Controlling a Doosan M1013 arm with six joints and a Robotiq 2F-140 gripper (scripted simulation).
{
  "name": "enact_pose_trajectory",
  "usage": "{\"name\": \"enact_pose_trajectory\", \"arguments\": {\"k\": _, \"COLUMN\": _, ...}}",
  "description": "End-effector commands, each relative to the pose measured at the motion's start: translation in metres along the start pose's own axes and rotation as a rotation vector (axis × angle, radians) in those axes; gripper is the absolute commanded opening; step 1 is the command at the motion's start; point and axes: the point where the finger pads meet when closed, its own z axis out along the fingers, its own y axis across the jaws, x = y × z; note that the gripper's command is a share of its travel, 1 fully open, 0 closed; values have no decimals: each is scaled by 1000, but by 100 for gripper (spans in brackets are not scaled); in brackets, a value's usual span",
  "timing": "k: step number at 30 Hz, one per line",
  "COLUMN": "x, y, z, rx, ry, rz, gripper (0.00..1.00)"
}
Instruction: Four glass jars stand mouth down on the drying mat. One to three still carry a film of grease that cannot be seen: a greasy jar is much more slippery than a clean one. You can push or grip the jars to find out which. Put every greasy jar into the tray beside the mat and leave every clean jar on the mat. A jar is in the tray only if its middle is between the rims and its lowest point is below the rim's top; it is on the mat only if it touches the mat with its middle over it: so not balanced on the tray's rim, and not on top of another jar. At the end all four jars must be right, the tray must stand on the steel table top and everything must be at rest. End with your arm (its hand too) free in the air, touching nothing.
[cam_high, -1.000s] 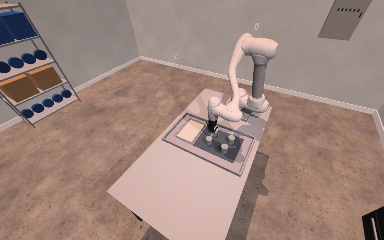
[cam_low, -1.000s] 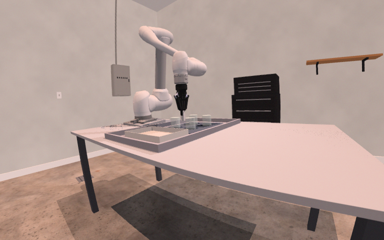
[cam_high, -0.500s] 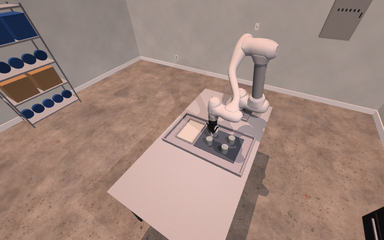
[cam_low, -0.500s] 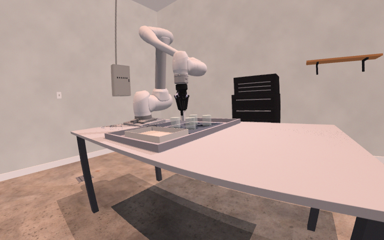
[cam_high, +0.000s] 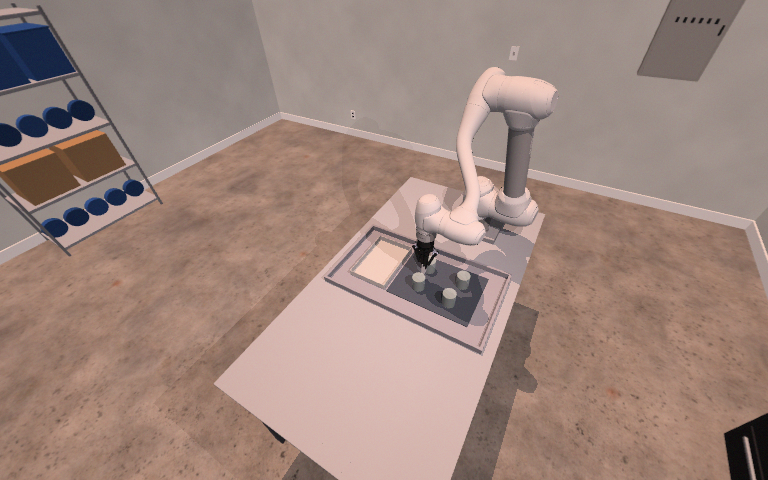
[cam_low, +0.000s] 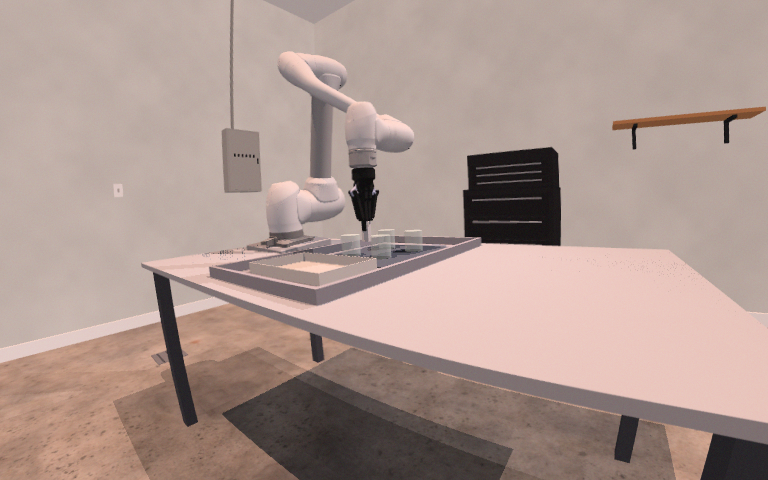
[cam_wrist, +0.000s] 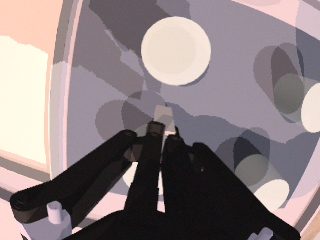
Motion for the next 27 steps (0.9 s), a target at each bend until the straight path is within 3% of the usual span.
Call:
{"name": "enact_pose_trajectory", "arguments": {"k": 1, "x": -5, "y": -1, "z": -2, "rx": 3, "ry": -7, "rz": -2, "gripper": 0}}
{"name": "enact_pose_trajectory", "arguments": {"k": 27, "x": -8, "y": -1, "z": -2, "rx": 3, "ry": -7, "rz": -2, "gripper": 0}}
